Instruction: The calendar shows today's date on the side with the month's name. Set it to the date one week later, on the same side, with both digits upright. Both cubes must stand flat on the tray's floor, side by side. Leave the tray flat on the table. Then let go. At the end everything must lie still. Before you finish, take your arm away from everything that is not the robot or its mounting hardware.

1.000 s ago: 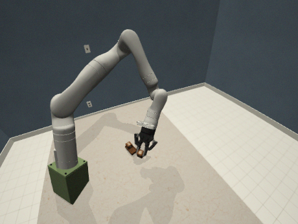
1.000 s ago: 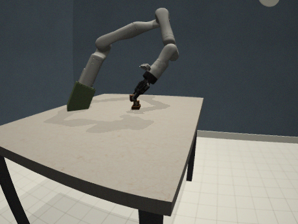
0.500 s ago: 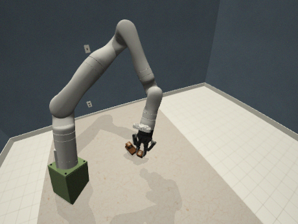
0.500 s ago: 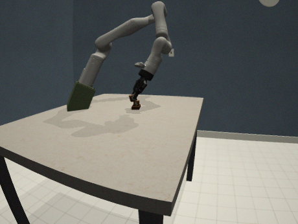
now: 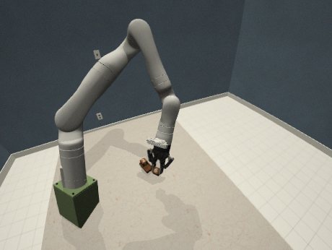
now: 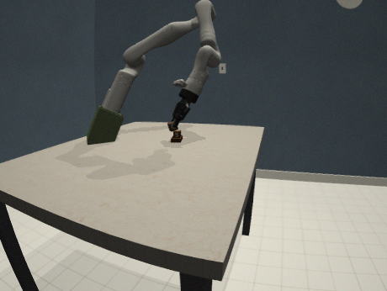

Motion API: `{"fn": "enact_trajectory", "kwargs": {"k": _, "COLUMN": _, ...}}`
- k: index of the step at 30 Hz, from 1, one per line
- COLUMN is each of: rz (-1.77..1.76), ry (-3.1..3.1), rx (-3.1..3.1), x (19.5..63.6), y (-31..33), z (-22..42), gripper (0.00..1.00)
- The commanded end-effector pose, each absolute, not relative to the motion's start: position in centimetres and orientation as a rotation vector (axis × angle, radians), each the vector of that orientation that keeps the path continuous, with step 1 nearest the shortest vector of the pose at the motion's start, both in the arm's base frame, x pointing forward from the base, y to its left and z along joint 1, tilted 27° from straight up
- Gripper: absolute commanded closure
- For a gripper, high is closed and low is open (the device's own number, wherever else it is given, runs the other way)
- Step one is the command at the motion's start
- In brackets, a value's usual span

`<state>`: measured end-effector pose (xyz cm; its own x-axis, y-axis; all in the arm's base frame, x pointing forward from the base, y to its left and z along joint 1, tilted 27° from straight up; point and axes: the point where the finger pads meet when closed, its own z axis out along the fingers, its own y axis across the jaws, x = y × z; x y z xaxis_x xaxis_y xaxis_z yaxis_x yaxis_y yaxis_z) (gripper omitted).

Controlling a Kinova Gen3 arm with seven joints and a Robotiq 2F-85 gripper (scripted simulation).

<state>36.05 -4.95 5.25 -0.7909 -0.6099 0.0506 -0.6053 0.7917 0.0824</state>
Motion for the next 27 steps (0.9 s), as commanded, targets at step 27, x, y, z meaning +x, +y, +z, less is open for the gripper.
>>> {"fn": "enact_trajectory", "kwargs": {"k": 27, "rz": -0.224, "ry": -3.113, "rx": 1.029, "x": 35.77, "y": -5.31, "z": 5.31, "gripper": 0.72}}
